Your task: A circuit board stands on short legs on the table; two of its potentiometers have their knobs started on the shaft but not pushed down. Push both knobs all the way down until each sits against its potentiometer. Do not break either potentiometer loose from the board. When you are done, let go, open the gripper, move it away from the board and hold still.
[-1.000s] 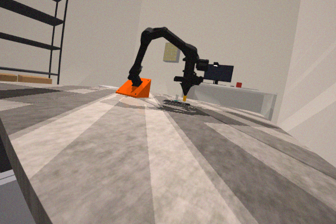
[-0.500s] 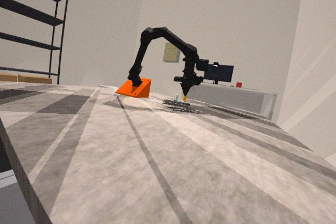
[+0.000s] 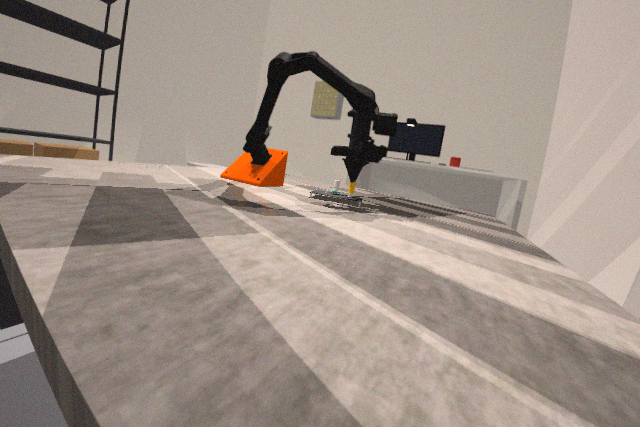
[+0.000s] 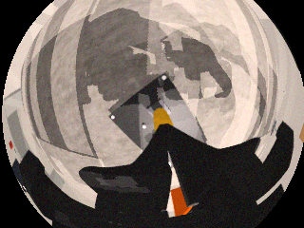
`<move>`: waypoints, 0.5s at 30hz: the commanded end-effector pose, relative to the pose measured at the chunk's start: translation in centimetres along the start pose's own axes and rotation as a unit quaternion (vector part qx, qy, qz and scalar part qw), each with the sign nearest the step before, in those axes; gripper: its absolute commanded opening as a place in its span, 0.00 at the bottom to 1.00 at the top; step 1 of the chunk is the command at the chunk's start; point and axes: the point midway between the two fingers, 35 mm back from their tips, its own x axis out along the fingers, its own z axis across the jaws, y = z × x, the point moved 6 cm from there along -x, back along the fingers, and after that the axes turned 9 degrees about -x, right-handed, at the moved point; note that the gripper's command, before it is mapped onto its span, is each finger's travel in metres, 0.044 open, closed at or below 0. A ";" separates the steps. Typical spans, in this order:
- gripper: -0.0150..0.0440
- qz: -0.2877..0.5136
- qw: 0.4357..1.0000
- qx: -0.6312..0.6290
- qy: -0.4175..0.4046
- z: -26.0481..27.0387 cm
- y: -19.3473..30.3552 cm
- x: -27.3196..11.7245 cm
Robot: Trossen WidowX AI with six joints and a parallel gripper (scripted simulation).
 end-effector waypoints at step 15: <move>0.25 0.004 1.000 0.005 0.002 -0.1 -0.2 1.2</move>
